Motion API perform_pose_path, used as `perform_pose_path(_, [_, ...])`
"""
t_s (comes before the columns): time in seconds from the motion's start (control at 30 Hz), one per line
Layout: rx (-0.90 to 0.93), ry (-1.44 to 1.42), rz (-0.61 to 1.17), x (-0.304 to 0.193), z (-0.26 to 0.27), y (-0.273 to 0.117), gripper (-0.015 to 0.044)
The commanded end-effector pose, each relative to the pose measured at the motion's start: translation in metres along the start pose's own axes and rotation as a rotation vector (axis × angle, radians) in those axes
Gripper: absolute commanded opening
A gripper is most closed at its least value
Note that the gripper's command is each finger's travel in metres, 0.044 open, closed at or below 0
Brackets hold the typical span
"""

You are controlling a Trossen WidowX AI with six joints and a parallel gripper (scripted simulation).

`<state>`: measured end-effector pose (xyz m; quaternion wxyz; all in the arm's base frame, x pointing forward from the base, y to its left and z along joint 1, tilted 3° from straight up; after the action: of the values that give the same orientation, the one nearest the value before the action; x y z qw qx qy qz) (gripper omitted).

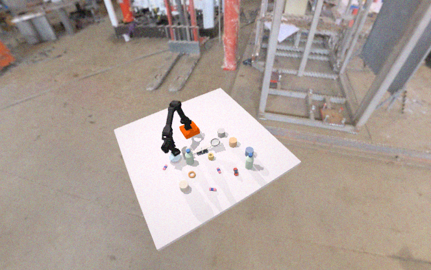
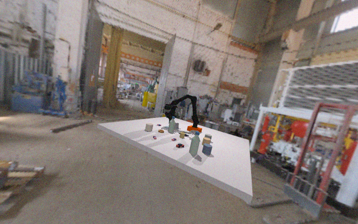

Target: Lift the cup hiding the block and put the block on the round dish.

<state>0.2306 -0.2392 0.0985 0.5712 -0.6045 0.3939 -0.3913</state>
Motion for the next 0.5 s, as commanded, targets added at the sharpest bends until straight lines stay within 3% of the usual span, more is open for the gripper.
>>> perform_pose_path(0.0, [-0.008, -0.006, 0.009, -0.001, -0.001, 0.021, 0.0])
perform_pose_path(0.47, [-0.008, -0.006, 0.009, -0.001, -0.002, 0.035, 0.0])
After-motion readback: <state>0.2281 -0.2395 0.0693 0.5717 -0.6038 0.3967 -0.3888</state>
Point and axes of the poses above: the point midway between the two fingers, 35 mm back from their tips, its own y axis out along the fingers, its own z axis across the jaws, x = y × z, the point moved 6 cm from there along -y, back along the fingers, and after that the axes turned 14 degrees about -y, right-handed, at the moved point
